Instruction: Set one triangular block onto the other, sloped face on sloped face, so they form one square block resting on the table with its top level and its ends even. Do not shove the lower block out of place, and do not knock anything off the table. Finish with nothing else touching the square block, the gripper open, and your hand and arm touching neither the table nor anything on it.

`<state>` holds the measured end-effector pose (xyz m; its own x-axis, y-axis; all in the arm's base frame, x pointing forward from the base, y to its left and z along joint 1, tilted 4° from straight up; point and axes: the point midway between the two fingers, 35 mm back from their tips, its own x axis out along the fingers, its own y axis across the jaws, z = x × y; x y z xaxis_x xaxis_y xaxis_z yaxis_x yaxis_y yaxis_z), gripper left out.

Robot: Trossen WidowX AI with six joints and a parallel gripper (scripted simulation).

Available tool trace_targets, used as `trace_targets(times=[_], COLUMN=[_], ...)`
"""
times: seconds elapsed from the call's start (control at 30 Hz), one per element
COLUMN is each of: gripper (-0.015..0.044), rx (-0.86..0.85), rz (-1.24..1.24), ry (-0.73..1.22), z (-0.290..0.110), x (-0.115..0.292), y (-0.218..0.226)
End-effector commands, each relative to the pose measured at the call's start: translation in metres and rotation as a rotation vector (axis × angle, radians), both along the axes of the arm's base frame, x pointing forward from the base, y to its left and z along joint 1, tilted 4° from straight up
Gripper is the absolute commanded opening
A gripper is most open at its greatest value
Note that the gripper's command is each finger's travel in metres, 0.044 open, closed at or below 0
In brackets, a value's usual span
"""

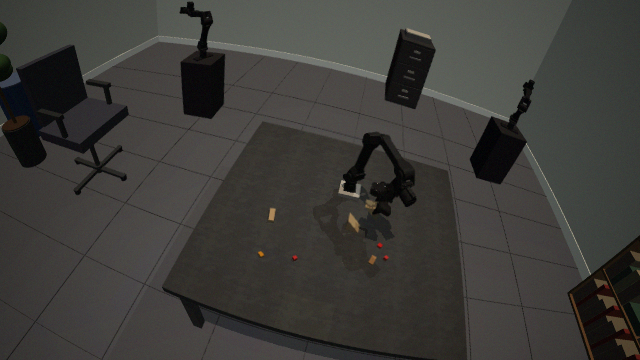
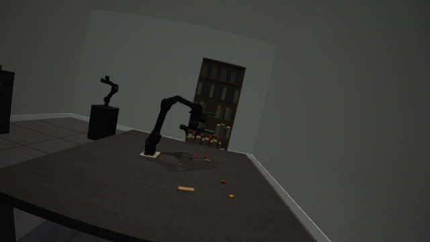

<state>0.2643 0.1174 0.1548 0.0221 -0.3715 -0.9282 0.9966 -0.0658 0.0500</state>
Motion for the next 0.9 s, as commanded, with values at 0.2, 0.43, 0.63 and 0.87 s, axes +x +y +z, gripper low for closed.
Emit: trace_targets(times=[0.2, 0.43, 0.63, 0.87], gripper=[0.0, 0.0, 0.0, 0.0], rx=[-0.029, -0.036, -0.037, -0.038], rz=[-0.031, -0.042, -0.042, -0.042], ry=[0.053, 0.071, 0.071, 0.071], z=[-0.046, -0.065, -0.078, -0.093], x=[0.0, -0.001, -0.002, -0.004], y=[-0.018, -0.027, -0.033, -0.041])
